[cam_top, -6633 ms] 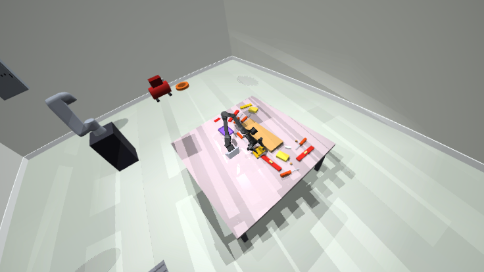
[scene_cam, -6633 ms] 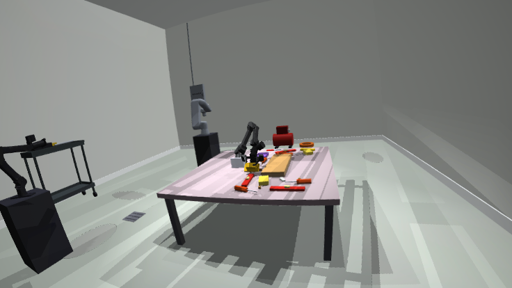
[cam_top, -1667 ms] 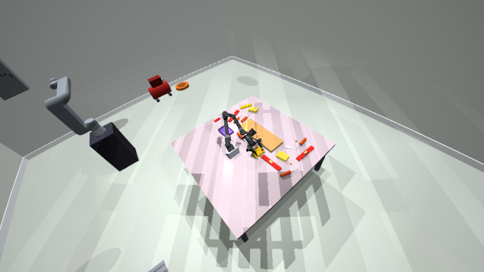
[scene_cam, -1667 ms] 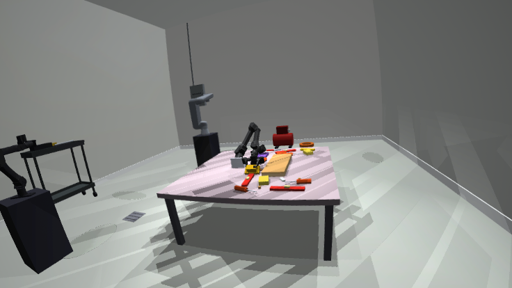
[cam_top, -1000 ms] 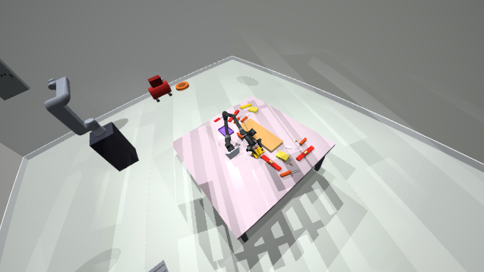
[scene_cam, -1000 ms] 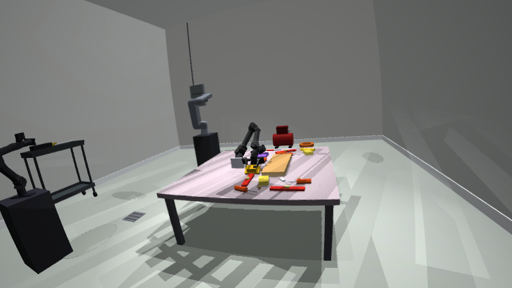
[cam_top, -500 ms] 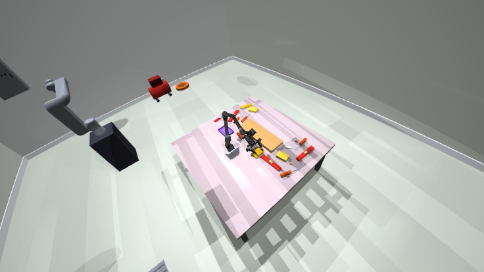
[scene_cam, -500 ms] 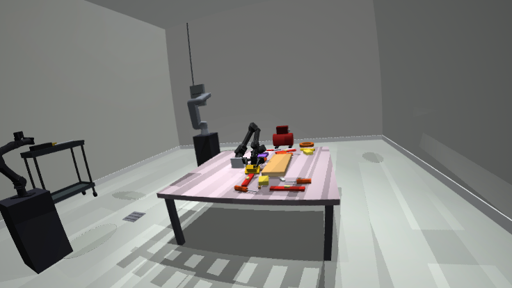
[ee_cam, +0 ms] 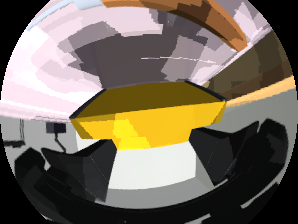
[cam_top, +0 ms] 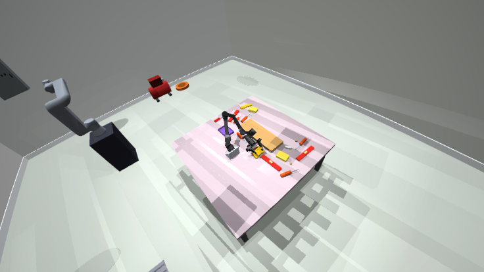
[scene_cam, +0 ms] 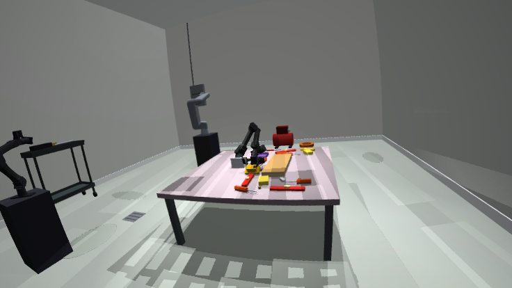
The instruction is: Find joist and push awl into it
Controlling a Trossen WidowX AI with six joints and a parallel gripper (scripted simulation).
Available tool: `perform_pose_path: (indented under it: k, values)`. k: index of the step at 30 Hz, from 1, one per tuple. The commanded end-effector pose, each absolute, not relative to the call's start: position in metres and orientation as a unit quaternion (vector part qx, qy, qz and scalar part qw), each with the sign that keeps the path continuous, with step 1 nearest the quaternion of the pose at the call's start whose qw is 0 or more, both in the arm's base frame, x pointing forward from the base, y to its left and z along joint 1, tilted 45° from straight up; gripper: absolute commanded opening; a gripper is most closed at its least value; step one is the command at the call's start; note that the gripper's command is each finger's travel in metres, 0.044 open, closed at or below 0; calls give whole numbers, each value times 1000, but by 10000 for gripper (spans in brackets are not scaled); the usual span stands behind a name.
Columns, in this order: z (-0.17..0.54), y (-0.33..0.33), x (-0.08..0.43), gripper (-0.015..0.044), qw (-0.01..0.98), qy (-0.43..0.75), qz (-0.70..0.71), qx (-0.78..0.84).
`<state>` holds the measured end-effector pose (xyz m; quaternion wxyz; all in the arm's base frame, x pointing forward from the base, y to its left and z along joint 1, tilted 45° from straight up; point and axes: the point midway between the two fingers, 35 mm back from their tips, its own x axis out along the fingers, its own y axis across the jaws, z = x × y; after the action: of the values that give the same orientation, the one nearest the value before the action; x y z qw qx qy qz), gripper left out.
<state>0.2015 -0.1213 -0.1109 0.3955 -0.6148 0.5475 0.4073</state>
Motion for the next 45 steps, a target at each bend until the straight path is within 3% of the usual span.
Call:
perform_pose_path:
  k: [1,29,32,45]
  values:
    - [-112,-117,202,378,399,541,413,-614]
    - [-111,-121,202,378,395,547,407,-615]
    - [-111,-121,202,440,395,547,407,-615]
    - [-110,-121,202,440,395,547,407,-615]
